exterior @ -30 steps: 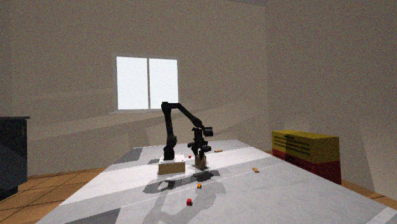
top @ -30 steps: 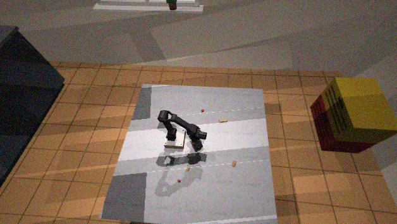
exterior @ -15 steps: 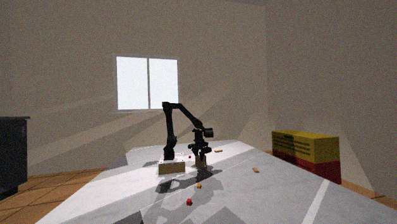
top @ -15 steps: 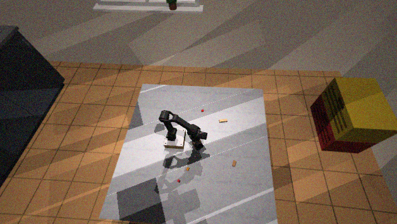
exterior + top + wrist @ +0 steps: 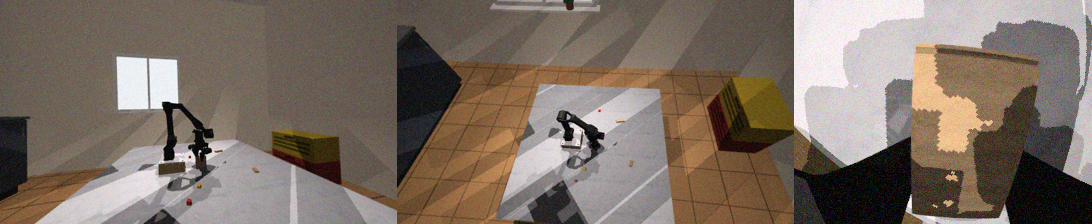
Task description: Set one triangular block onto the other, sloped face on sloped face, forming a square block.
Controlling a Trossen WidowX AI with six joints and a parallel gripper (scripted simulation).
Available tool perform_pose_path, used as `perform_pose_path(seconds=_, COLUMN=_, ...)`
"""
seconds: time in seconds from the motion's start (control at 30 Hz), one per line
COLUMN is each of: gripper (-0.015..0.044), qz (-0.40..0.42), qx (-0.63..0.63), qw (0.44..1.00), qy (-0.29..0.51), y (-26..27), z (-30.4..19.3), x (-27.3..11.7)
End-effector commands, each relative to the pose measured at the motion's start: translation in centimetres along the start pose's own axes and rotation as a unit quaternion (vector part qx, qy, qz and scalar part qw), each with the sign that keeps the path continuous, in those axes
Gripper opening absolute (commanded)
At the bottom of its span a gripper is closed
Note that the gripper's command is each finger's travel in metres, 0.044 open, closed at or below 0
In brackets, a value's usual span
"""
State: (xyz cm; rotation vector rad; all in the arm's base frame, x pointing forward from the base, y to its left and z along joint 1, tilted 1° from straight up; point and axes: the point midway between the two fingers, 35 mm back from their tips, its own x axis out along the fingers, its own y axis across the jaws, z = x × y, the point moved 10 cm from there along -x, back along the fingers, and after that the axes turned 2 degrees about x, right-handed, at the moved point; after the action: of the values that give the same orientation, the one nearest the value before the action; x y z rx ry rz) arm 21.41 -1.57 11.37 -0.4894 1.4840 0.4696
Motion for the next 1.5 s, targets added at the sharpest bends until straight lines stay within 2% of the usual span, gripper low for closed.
perform_pose_path(seconds=0.0, gripper=0.0000, qz=-0.002, qx=0.003, qw=1.000, qy=0.001, y=-0.01, z=0.00, x=0.04)
perform_pose_path(seconds=0.8, gripper=0.0000, qz=-0.002, qx=0.003, qw=1.000, qy=0.001, y=0.01, z=0.04, x=0.20)
perform_pose_path(seconds=1.33, gripper=0.0420, qz=0.000, qx=0.000, qw=1.000, qy=0.000, y=0.01, z=0.06, x=0.17)
perform_pose_path(seconds=1.37, gripper=0.0440, qz=0.000, qx=0.000, qw=1.000, qy=0.000, y=0.01, z=0.06, x=0.17)
perform_pose_path(seconds=1.47, gripper=0.0440, qz=0.000, qx=0.000, qw=1.000, qy=0.000, y=0.01, z=0.06, x=0.17)
